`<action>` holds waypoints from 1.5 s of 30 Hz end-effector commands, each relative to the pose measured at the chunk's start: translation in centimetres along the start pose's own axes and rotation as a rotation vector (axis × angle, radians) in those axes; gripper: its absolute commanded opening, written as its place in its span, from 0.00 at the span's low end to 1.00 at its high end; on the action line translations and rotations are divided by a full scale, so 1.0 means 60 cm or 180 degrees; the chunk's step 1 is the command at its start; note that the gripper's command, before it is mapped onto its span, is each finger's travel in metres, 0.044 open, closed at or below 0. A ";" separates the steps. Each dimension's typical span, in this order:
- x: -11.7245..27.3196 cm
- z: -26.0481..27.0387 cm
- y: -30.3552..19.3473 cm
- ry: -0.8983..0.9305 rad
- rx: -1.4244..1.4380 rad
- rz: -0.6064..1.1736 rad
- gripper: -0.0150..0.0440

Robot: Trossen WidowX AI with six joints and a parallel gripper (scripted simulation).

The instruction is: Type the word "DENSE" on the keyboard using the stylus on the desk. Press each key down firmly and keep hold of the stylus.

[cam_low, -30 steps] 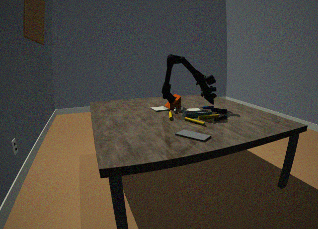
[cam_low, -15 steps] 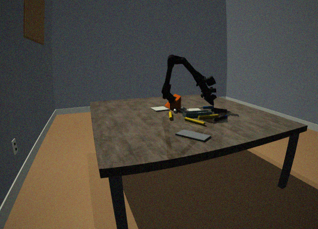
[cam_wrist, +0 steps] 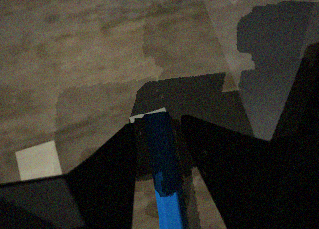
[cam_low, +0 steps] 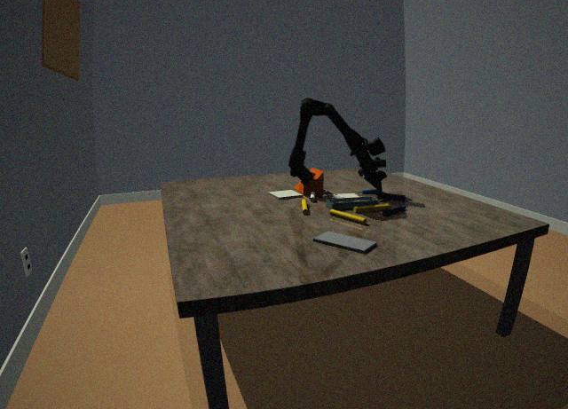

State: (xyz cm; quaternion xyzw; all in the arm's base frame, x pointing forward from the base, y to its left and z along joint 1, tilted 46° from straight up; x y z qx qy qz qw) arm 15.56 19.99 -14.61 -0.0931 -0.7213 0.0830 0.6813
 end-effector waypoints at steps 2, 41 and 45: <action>-0.007 0.000 -0.005 -0.0012 0.0009 0.0020 0.51; 0.055 -0.006 0.033 -0.0084 -0.0234 0.0080 0.25; 0.053 -0.007 0.030 -0.0198 -0.0615 0.0226 0.25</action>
Point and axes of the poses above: the point midway between the two fingers, 35 mm back from their tips, its own x axis back along the fingers, its own z axis across the jaws, y = z × x, the point moved 5 cm from there along x, back along the fingers, and after that the axes turned 5 degrees about x, right-handed, at the moved point
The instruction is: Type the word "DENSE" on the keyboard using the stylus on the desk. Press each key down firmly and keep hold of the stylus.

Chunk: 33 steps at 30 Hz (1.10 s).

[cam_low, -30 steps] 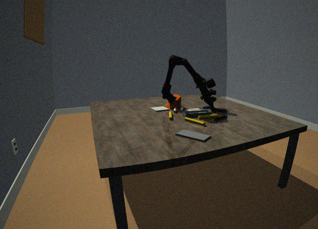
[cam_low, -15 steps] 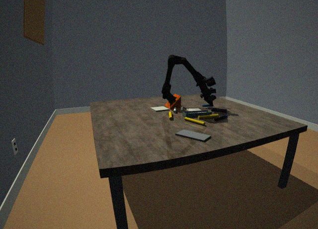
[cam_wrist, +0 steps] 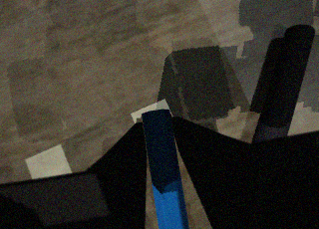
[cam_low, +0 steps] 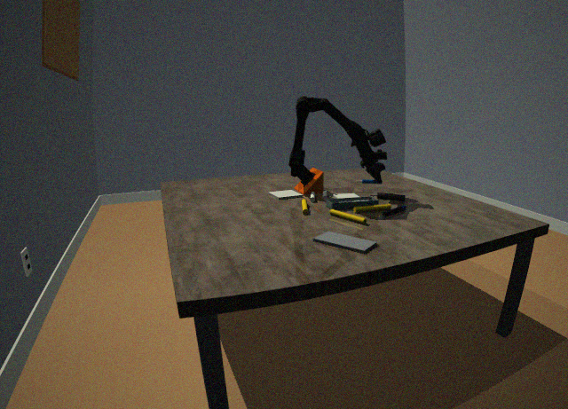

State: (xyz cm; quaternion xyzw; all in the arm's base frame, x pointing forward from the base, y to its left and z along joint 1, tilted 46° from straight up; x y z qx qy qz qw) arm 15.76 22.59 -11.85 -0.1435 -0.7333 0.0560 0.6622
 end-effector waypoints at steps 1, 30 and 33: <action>-0.002 -0.001 -0.002 -0.0134 -0.0349 0.0140 0.25; 0.004 -0.013 -0.016 -0.1504 -0.2912 0.0462 0.25; 0.006 -0.015 -0.017 -0.1673 -0.3151 0.0411 0.25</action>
Point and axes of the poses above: the point midway between the two fingers, 35 mm back from their tips, its own x axis back along the fingers, its own z axis across the jaws, y = z × x, the point moved 5 cm from there along x, back along the fingers, and after that the axes turned 5 degrees about x, right-handed, at the moved point
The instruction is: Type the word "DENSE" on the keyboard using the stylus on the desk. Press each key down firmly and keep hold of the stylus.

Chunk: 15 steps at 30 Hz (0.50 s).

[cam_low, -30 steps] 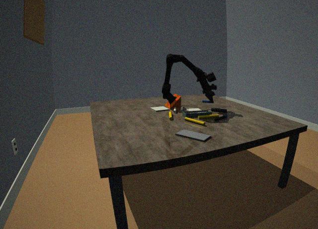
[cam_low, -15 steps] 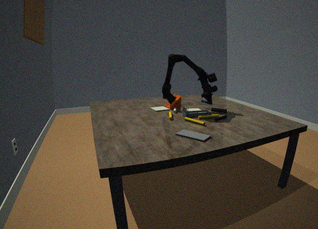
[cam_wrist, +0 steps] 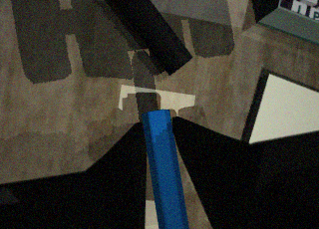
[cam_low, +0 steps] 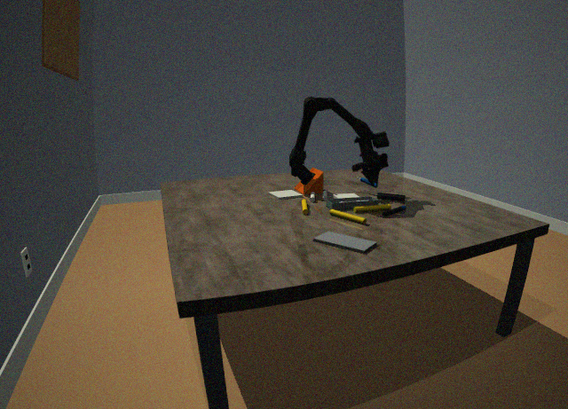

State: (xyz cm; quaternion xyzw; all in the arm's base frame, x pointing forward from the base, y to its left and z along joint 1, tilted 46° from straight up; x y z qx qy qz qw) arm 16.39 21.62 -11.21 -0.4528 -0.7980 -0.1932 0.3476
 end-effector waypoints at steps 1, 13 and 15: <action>0.002 -0.002 0.002 -0.0194 -0.0362 -0.0093 0.25; 0.010 -0.008 0.007 -0.0556 -0.1260 -0.0413 0.25; 0.010 -0.008 0.007 -0.0556 -0.1260 -0.0413 0.25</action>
Point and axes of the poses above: the point midway between the two fingers, 35 mm back from their tips, its own x axis back along the fingers, its own z axis across the jaws, y = z × x, the point moved 5 cm from there along x, back along the fingers, and after that the axes turned 5 degrees about x, right-handed, at the moved point
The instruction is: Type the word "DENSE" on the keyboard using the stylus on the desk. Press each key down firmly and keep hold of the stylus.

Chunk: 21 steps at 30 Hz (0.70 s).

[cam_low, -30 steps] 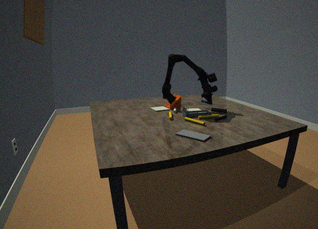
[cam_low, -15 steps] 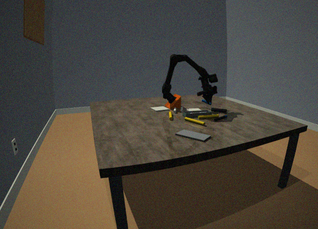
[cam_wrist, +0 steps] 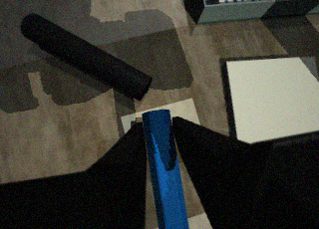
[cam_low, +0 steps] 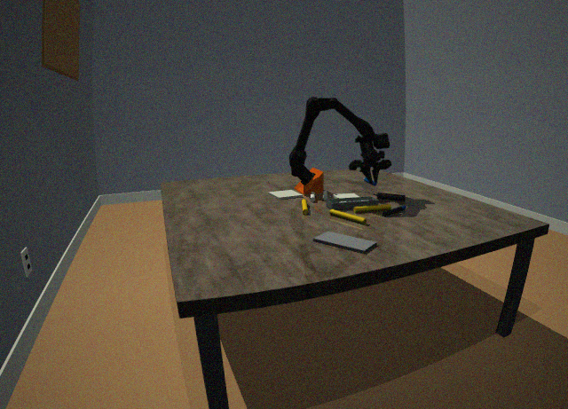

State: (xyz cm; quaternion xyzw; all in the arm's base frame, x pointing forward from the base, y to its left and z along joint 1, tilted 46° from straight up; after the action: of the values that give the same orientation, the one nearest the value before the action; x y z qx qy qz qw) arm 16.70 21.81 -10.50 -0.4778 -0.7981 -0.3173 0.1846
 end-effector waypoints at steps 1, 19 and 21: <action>0.001 0.000 0.001 -0.0045 -0.0099 -0.0063 0.25; -0.034 0.004 -0.016 -0.0046 -0.0099 -0.0064 0.25; -0.038 0.004 -0.019 -0.0046 -0.0099 -0.0064 0.25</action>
State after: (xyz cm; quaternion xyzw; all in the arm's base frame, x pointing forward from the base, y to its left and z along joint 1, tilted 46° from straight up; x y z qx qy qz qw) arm 16.76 20.67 -11.97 -0.4756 -0.7966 -0.3320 0.1702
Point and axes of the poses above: the point midway between the two fingers, 35 mm back from their tips, its own x axis back along the fingers, its own z axis across the jaws, y = z × x, the point moved 5 cm from there along x, back along the fingers, and after that the axes turned 5 degrees about x, right-handed, at the moved point
